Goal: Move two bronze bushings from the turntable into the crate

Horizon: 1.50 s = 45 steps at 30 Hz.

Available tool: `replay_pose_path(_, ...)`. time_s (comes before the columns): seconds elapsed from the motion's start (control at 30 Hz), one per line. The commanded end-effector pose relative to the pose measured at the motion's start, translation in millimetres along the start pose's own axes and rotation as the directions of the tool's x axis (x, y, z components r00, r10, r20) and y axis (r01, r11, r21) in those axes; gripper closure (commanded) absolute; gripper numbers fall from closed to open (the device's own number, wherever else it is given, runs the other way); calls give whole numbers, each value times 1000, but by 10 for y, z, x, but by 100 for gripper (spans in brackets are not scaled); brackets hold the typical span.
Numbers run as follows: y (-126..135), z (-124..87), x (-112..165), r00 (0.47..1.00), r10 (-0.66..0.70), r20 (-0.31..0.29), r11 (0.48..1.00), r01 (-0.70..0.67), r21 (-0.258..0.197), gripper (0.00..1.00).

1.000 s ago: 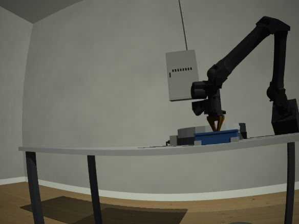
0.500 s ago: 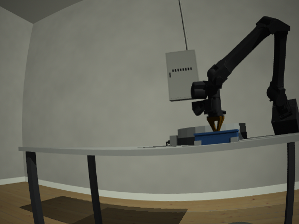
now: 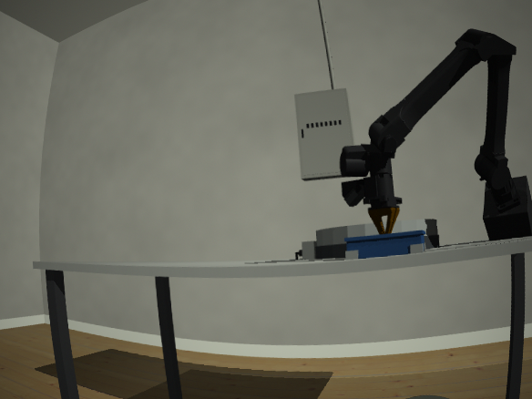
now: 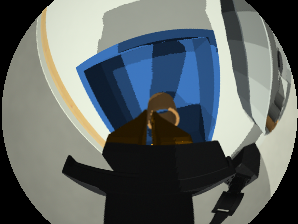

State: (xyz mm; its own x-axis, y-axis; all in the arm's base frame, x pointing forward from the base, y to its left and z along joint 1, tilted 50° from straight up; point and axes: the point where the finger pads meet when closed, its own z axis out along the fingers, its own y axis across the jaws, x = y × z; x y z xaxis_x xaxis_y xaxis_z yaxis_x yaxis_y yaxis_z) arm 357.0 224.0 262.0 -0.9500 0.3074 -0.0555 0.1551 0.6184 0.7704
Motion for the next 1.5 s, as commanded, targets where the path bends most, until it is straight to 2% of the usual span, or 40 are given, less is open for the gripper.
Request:
replay_pose_path(0.0,22,80,21,1000,1,-13,1000,-1,4,100)
replay_pose_path(1.47,10,130,24,1000,3,-13,1000,-3,4,100)
